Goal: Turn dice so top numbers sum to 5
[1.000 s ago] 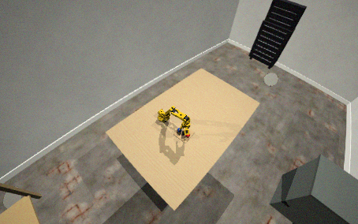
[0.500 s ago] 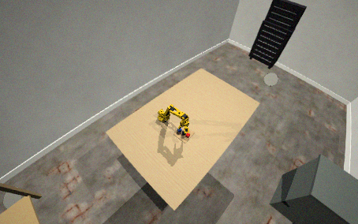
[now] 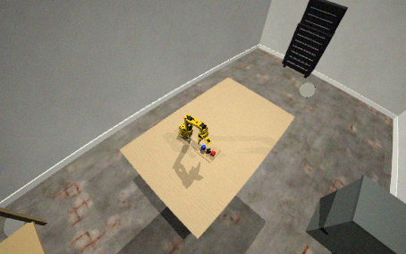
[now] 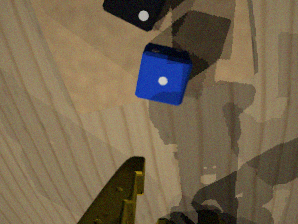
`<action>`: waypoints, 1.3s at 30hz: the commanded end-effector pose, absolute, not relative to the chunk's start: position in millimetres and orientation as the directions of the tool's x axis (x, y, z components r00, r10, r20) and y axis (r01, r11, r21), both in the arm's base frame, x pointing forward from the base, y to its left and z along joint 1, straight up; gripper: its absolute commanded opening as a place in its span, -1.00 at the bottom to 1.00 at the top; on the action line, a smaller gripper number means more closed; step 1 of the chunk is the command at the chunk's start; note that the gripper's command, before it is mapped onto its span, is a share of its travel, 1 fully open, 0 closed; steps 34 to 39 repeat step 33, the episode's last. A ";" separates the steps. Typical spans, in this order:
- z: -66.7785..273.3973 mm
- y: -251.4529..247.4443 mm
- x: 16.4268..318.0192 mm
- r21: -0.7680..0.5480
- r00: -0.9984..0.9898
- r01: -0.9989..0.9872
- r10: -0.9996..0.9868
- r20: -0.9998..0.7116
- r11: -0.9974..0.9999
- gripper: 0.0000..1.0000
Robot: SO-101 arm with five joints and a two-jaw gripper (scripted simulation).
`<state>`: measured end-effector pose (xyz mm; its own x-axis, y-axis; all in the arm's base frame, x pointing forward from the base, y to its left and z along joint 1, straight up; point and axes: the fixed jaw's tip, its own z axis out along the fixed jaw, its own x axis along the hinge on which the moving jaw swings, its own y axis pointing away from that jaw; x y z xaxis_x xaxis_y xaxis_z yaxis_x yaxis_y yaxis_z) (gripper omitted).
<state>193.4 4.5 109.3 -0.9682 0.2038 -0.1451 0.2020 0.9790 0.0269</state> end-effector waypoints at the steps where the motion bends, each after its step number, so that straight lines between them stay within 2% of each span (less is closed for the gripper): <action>1: 123.7 1.4 186.2 0.029 -0.960 0.155 0.157 -0.231 0.988 -0.29; 11: 124.4 -1.5 166.5 -0.011 -0.965 0.016 0.012 -0.261 1.000 -0.29; 39: 124.3 -1.7 165.3 -0.013 -0.965 0.008 0.004 -0.263 1.000 -0.29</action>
